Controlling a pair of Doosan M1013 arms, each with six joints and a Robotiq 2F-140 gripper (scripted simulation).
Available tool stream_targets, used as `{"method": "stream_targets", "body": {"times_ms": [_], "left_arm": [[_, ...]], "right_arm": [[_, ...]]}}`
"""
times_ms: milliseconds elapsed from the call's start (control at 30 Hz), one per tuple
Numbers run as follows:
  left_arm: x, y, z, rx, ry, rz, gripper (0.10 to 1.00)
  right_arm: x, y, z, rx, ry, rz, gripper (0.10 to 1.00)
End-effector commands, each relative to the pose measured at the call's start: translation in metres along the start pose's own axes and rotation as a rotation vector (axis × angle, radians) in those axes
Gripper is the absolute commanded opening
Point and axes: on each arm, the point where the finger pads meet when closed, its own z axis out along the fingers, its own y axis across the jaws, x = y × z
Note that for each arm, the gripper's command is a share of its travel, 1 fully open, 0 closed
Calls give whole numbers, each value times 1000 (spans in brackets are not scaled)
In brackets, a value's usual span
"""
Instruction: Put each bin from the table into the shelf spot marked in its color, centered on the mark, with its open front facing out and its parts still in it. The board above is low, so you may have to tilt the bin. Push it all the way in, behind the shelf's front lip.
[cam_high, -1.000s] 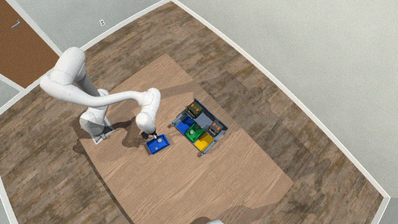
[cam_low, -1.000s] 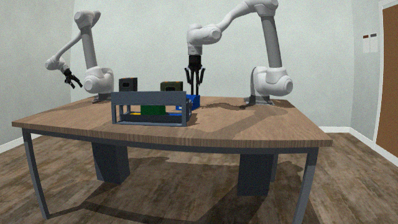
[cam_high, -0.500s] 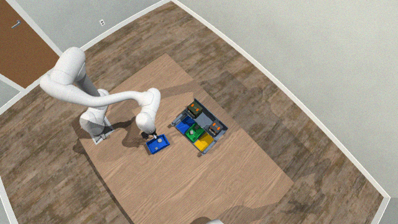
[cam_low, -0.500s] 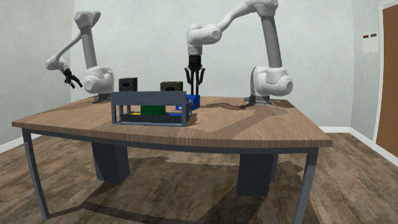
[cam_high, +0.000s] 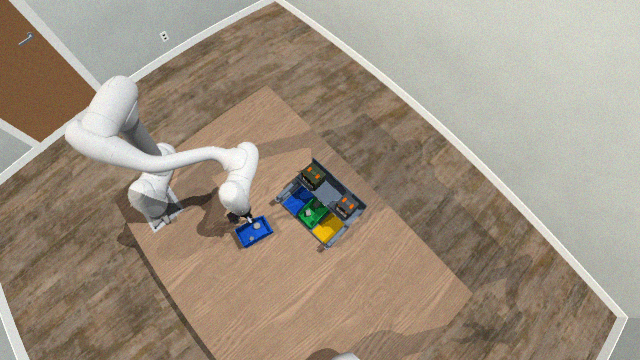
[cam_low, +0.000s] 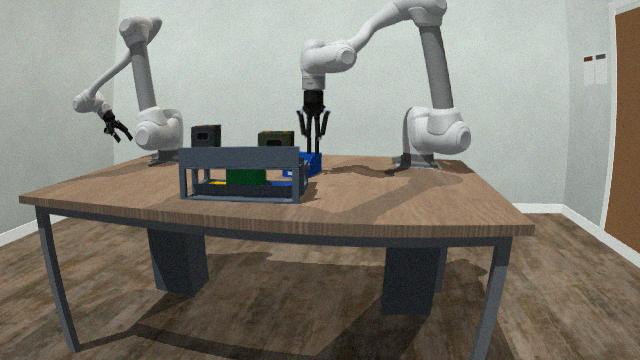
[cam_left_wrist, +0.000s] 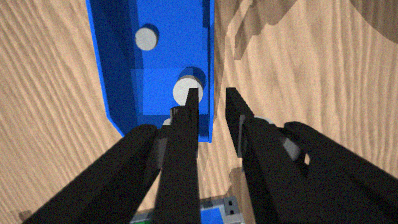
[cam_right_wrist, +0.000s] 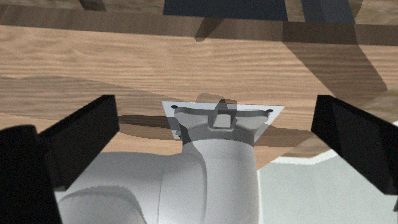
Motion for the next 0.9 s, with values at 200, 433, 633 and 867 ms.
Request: {"method": "stream_targets", "body": {"times_ms": [200, 433, 633, 867], "left_arm": [[0, 0, 8, 1, -1, 0, 237], [0, 0, 15, 1, -1, 0, 237], [0, 0, 23, 1, -1, 0, 237], [0, 0, 30, 1, -1, 0, 237]], "right_arm": [[0, 0, 0, 0, 1, 0, 1000], [0, 0, 0, 0, 1, 0, 1000], [0, 0, 0, 0, 1, 0, 1000], [0, 0, 0, 0, 1, 0, 1000]]}}
